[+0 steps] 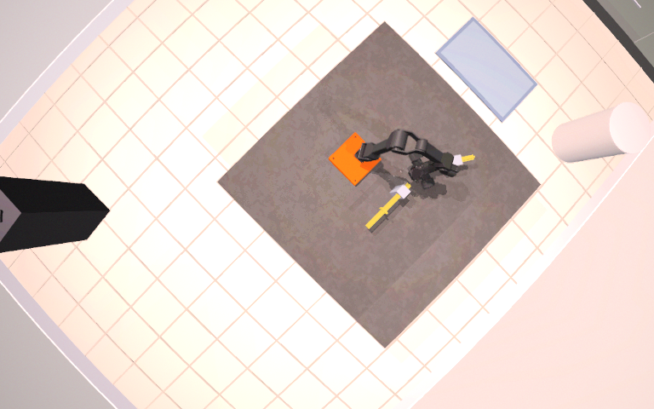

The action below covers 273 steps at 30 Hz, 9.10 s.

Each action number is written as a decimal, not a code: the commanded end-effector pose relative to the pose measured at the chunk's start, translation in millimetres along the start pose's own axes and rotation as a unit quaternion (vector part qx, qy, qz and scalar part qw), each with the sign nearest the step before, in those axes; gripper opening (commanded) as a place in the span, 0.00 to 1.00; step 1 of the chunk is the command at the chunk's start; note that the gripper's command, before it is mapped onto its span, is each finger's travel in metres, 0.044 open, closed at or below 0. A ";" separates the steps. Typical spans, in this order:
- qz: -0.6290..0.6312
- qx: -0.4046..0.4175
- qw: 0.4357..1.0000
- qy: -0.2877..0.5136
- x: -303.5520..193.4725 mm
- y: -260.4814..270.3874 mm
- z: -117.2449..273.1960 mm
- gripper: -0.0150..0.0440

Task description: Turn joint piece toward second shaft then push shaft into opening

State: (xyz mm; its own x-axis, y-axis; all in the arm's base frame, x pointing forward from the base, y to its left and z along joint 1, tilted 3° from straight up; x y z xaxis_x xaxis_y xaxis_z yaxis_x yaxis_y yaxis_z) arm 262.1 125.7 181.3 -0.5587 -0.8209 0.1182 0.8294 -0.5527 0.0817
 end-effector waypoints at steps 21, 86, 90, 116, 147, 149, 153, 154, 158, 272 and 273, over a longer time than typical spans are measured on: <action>0.005 0.002 1.000 -0.006 -1.0 0.2 0.4 0.25; -0.004 -0.025 0.996 0.082 20.7 5.8 7.3 1.00; -0.003 -0.034 0.989 0.147 35.9 8.2 12.4 1.00; 0.140 -0.006 0.969 0.203 47.8 13.9 44.2 1.00; 0.610 0.078 0.777 0.135 57.5 11.4 149.0 1.00; 0.636 0.081 0.756 0.130 59.3 10.3 155.3 1.00; 0.667 0.085 0.730 0.123 61.7 8.9 163.0 1.00; 0.667 0.085 0.730 0.123 61.7 8.9 163.0 1.00; 0.669 0.085 0.728 0.122 61.9 9.0 162.5 1.00; 0.001 -0.025 0.988 0.152 85.4 15.5 13.4 1.00; 0.001 -0.025 0.988 0.152 83.3 15.4 13.8 1.00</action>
State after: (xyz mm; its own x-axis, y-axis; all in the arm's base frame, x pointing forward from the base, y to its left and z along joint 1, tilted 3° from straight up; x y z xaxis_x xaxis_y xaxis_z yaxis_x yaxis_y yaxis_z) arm 226.1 48.2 209.7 -0.5328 -0.8266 -0.1812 0.8364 -0.5470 0.0359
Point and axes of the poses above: the point midway between the two fingers, 35 mm back from their tips, its own z axis back along the fingers, its own y axis across the jaws, x = y × z, the point moved 10 cm from there along z, back along the fingers, and after that the axes turned 10 degrees about -z, right-handed, at the moved point
